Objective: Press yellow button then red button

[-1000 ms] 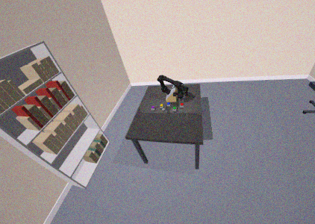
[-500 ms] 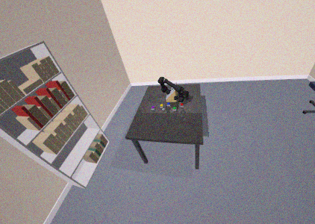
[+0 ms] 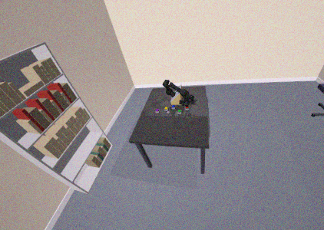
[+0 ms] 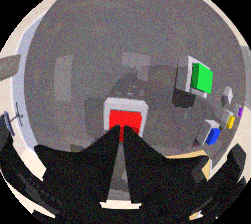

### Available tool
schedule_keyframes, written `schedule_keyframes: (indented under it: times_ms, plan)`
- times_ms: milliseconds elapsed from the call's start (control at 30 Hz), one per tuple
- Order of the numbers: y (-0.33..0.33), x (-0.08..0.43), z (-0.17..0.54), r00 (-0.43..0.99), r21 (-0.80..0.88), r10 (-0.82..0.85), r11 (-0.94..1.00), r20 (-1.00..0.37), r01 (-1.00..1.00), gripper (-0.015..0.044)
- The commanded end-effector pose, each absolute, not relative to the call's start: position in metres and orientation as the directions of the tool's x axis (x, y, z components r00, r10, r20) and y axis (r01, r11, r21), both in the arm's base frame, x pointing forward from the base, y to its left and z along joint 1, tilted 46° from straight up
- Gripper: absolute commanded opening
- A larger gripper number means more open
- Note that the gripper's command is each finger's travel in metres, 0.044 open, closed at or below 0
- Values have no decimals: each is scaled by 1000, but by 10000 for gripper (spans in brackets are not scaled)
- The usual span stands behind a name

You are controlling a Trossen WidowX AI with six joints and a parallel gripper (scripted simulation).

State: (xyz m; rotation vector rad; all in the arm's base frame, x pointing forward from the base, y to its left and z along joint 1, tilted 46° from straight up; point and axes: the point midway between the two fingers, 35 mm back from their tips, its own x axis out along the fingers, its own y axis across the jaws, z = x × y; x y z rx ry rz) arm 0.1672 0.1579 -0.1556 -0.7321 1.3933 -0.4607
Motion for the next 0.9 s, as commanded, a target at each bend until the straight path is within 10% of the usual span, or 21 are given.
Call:
schedule_keyframes:
  times_ms: [0, 867]
  plan:
    - [150, 167, -160, 143, -706, -692, 696, -708, -132, 20]
    - [174, 162, -136, 143, -705, -691, 696, -709, -133, 20]
